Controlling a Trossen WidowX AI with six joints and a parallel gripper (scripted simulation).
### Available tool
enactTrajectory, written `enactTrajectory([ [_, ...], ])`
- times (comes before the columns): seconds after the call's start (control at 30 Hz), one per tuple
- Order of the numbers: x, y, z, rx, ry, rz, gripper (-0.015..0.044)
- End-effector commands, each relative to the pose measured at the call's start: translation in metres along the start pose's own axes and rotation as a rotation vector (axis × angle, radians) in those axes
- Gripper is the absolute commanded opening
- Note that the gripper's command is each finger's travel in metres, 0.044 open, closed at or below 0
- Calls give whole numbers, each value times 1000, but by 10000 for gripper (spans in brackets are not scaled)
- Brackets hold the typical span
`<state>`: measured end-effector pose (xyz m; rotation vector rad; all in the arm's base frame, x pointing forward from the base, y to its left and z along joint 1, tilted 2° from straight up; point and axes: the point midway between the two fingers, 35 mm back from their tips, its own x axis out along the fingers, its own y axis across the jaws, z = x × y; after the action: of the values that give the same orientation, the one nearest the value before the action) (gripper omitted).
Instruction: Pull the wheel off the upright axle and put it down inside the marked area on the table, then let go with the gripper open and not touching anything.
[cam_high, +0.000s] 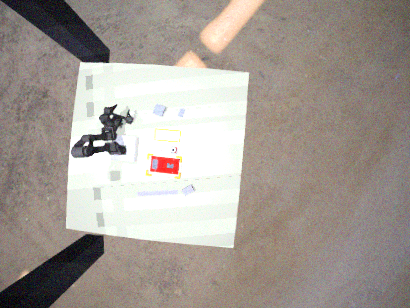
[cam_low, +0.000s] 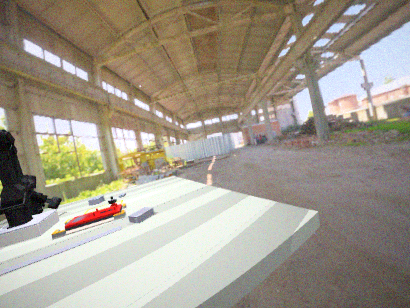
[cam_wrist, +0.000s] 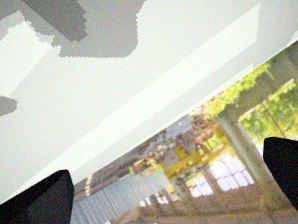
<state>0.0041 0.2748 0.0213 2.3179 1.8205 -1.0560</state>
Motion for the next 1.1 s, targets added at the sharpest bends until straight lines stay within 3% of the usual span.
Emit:
enactTrajectory([
  [0.0,1,1,-1,12,0,6,374],
  [0.1,14,18,-16,180,2,90,300],
  [0.5,38,130,-88,1071,133,487,300],
  [0.7,20,193,-113,1524,272,665,300],
  [1.07,-48,289,-134,2285,643,928,300],
])
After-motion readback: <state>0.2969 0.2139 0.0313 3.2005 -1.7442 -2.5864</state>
